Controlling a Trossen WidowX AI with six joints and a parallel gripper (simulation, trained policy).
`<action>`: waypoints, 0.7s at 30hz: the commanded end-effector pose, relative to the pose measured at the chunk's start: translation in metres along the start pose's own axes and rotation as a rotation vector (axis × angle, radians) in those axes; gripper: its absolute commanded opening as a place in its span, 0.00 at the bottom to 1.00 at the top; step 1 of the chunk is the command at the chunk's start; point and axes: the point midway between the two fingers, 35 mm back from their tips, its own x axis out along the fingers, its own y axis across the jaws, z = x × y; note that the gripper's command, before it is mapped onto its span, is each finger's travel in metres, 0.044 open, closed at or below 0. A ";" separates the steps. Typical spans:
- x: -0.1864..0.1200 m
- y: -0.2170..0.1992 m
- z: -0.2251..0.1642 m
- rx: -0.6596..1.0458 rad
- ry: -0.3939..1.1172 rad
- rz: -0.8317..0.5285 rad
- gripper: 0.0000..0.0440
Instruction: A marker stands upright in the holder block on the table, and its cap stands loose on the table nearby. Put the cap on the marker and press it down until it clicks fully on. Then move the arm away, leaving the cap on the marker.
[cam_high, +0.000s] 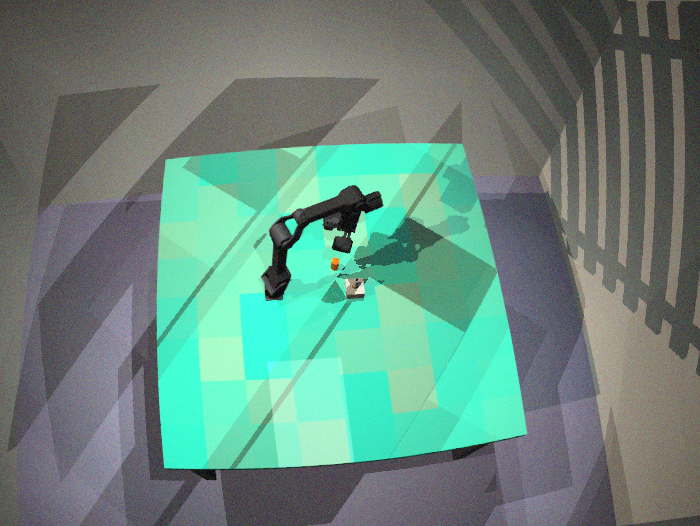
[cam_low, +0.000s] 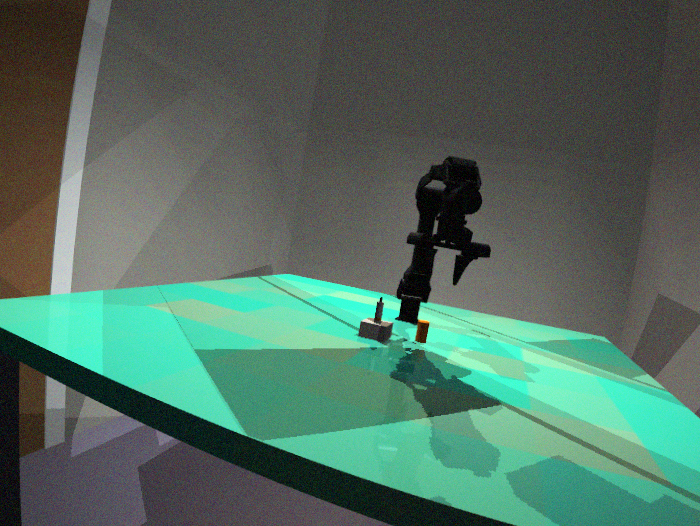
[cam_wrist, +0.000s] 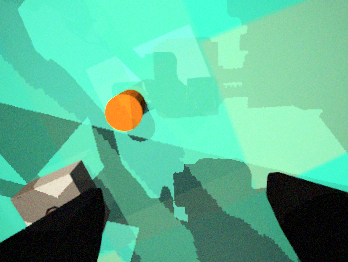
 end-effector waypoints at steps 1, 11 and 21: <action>0.008 0.006 0.000 0.009 -0.031 0.026 0.71; 0.022 0.017 0.000 0.027 -0.084 0.067 0.70; 0.039 0.025 0.001 0.033 -0.138 0.097 0.70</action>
